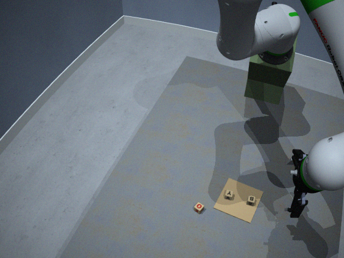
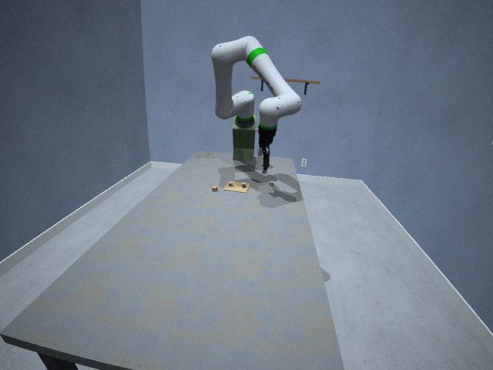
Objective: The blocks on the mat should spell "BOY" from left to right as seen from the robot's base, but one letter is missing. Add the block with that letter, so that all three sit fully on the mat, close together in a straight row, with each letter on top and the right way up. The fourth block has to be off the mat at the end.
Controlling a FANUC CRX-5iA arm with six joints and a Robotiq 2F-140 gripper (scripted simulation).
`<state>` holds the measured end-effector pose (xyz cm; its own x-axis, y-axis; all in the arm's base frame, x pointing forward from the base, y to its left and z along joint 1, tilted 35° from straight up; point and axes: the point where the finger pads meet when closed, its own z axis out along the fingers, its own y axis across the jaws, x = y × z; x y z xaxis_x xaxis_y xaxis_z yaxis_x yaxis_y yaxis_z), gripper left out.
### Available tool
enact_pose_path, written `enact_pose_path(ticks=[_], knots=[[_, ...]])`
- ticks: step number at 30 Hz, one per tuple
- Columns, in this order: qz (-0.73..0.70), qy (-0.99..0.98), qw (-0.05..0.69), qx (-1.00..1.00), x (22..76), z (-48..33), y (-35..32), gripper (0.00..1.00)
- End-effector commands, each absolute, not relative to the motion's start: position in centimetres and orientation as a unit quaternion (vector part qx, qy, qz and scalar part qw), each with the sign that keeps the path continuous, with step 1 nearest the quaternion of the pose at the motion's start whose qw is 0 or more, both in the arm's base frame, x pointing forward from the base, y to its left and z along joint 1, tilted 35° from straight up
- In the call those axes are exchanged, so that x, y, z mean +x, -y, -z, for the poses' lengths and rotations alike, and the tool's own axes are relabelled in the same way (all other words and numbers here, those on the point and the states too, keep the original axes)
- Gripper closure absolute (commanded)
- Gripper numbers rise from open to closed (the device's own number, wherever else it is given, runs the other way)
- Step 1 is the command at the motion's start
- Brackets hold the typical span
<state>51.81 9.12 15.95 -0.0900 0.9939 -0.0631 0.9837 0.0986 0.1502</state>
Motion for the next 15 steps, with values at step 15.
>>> enact_pose_path(ticks=[15], knots=[[-0.031, -0.542, 0.049, 0.838, 51.8, -19.3, -6.2, 0.00]])
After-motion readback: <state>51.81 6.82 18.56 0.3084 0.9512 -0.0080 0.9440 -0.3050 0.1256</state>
